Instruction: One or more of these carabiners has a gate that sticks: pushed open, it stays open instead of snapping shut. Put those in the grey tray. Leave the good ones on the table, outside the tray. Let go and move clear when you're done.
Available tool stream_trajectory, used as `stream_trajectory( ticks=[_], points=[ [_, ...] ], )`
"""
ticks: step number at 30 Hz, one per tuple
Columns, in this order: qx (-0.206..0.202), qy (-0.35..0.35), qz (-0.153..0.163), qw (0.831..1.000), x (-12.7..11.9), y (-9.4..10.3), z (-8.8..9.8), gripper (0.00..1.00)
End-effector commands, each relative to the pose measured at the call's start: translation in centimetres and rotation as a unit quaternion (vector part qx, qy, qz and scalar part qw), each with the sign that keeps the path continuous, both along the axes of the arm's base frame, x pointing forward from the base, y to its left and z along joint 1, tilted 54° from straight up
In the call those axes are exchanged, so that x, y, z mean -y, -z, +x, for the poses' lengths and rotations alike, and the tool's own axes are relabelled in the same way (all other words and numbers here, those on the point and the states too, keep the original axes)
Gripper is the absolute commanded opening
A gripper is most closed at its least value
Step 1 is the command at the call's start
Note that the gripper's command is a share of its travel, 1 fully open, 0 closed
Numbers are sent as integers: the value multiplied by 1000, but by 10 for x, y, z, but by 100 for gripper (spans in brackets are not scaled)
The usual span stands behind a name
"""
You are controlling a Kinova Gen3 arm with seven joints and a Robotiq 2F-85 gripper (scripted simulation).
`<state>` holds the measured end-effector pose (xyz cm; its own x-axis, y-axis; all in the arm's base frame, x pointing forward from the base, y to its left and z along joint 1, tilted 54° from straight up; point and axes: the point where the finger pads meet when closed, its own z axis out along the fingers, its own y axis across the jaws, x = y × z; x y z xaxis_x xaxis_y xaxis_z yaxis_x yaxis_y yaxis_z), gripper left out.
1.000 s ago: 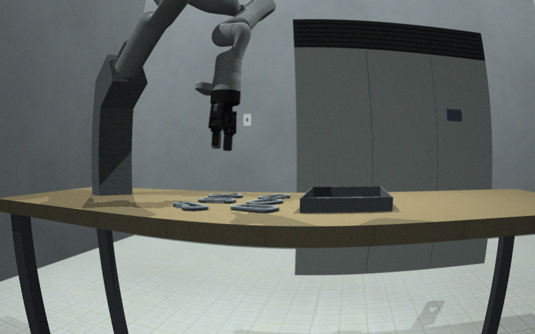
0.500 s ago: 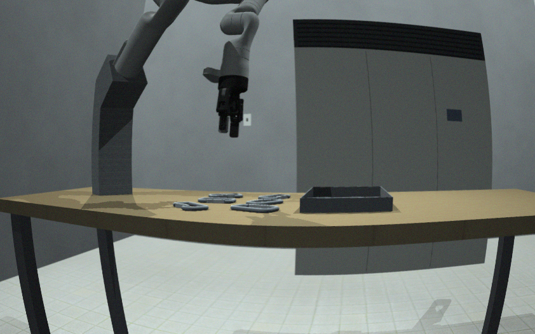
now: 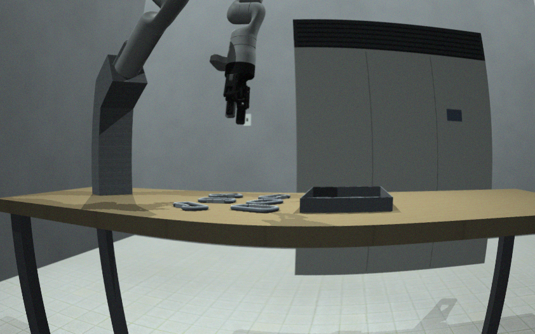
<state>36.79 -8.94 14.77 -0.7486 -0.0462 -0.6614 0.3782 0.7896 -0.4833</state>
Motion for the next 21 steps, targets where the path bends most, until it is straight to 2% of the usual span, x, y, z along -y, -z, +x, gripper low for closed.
stream_trajectory(
  ticks=[1, 8, 9, 21],
  points=[
    [3, -10, 18, 1000, -24, -10, -2, 100],
    [3, -10, 18, 1000, -24, -10, -2, 100],
    [1, -1, 9, 1000, -44, -49, -12, 100],
    [1, -1, 9, 1000, -44, -49, -12, 100]
  ],
)
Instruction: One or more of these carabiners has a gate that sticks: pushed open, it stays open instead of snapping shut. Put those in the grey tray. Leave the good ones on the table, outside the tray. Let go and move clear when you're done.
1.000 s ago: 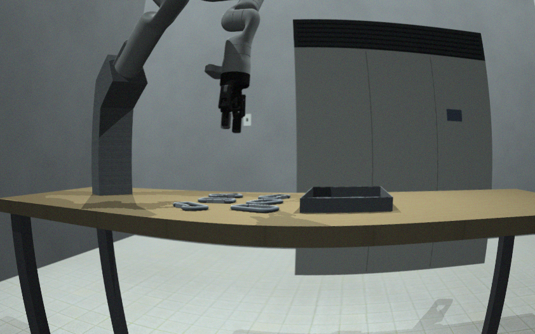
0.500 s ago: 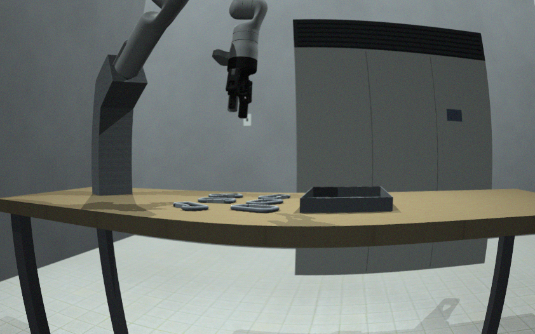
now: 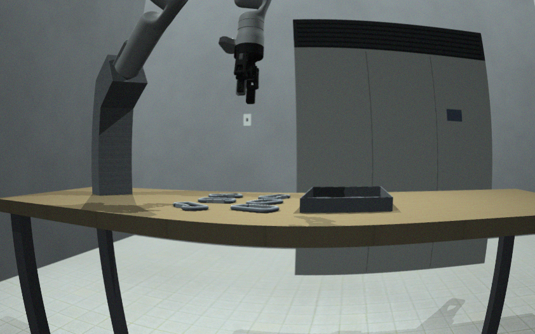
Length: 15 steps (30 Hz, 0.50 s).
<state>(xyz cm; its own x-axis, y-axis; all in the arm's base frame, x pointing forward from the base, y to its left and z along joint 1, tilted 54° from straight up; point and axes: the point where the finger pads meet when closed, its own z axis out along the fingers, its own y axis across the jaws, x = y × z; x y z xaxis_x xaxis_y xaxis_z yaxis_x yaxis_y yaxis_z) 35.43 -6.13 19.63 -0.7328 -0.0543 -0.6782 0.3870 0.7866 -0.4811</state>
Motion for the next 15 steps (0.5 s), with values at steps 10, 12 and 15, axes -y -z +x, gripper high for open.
stream_trajectory(
  ticks=[10, 12, 15],
  points=[
    [-1, -2, 3, 1000, -40, -35, -6, 100],
    [-1, -2, 3, 1000, -40, -35, -6, 100],
    [-1, -2, 3, 1000, -40, -35, -6, 100]
  ],
)
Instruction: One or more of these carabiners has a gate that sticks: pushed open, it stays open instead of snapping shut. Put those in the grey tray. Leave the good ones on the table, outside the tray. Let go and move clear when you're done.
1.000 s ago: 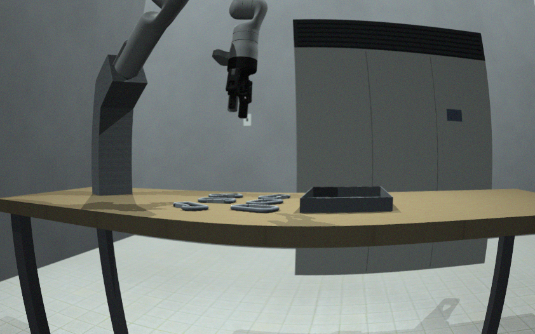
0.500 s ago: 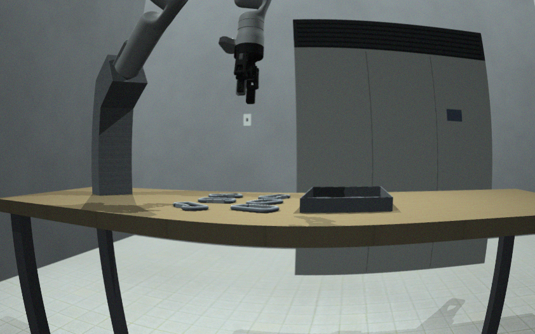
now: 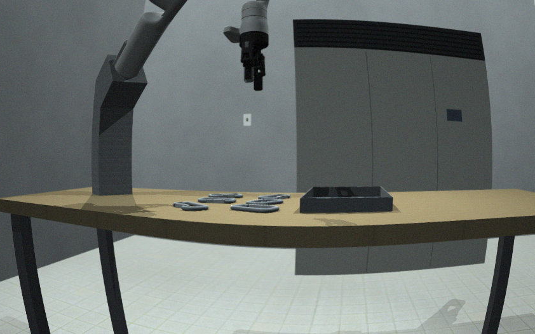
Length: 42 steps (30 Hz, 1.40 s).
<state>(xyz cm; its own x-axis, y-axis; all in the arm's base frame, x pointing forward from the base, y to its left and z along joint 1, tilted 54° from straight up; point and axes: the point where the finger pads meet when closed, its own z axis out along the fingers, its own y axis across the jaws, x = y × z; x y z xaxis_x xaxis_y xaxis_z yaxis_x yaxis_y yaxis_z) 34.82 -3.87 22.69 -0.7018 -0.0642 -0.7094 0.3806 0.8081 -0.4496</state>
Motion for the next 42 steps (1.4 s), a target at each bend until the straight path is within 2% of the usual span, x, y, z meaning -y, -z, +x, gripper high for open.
stream_trajectory(
  ticks=[1, 6, 7, 11, 23, 24, 40, 41, 42],
  points=[
    [-22, 14, -7, 1000, -17, -5, 0, 100],
    [-22, 14, -7, 1000, -17, -5, 0, 100],
    [-91, -87, -65, 990, -11, 1, -5, 100],
    [-107, -106, -82, 985, -11, 1, -5, 100],
    [-109, -109, -84, 984, -11, 1, -5, 100],
    [-175, -182, -148, 956, -8, -3, -4, 100],
    [-175, -182, -148, 956, -8, -3, -4, 100],
    [-175, -181, -151, 956, -11, 54, 13, 100],
    [-175, -181, -151, 956, -11, 54, 13, 100]
  ],
)
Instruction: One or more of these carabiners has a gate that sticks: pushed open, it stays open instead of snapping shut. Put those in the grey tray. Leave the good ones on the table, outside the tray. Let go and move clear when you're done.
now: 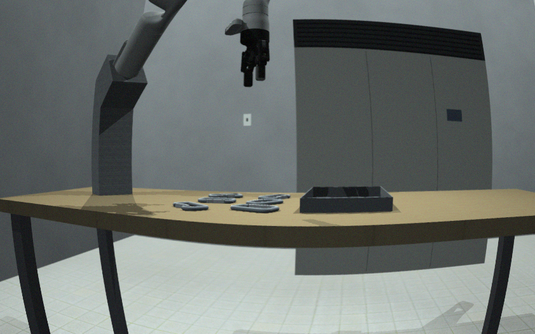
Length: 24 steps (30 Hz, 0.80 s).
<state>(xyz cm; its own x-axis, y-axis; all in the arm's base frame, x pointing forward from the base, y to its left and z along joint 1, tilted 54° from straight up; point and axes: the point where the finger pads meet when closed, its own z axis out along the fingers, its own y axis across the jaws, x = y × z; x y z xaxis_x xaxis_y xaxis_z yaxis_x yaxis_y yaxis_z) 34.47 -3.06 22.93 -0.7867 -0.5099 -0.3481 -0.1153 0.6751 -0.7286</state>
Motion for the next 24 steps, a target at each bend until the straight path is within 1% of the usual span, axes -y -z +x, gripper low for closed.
stream_trajectory(
  ticks=[1, 15, 16, 24],
  points=[
    [1, 0, -2, 1000, -3, 57, 17, 100],
    [1, 0, -2, 1000, -3, 57, 17, 100],
    [-8, 4, -7, 1000, -13, 106, 30, 100],
    [-8, 4, -7, 1000, -13, 106, 30, 100]
  ],
)
